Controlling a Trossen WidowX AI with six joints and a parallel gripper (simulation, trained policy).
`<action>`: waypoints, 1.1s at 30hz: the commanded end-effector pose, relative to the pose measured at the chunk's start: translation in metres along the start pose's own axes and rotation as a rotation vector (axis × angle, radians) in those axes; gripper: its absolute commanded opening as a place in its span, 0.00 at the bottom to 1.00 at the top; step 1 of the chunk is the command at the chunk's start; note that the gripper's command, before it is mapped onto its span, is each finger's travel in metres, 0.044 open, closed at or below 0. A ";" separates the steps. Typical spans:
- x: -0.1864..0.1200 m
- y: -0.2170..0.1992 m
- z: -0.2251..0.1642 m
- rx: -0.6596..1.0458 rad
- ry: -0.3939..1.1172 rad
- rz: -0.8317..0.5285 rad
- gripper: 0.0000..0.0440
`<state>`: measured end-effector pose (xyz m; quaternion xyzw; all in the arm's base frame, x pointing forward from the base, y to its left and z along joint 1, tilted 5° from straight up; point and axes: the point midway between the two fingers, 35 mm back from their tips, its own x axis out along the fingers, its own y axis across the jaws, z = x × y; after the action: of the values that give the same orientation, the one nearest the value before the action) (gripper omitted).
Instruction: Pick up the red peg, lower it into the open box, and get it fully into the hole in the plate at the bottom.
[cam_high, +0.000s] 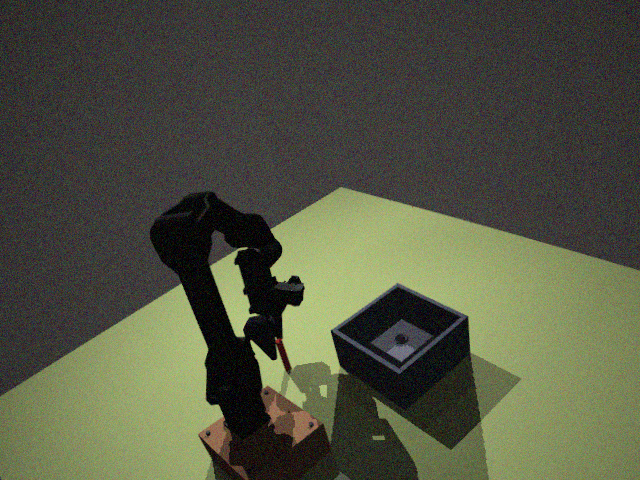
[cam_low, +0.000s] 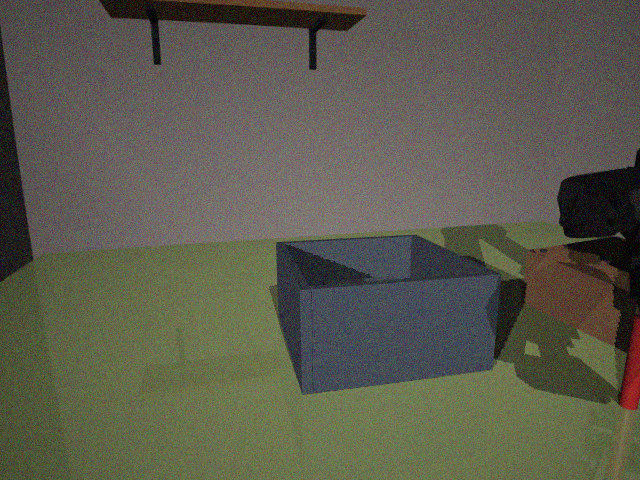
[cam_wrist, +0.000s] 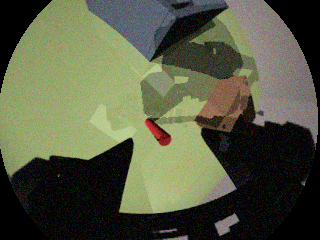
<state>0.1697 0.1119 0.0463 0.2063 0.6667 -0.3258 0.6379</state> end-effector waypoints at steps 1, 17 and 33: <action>0.016 0.006 0.000 0.001 -0.031 0.010 1.00; 0.057 0.011 0.003 -0.034 -0.062 -0.016 0.41; 0.031 0.007 0.024 -0.041 -0.138 -0.059 0.00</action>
<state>0.1825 0.0995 0.0036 0.1547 0.6427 -0.3452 0.6661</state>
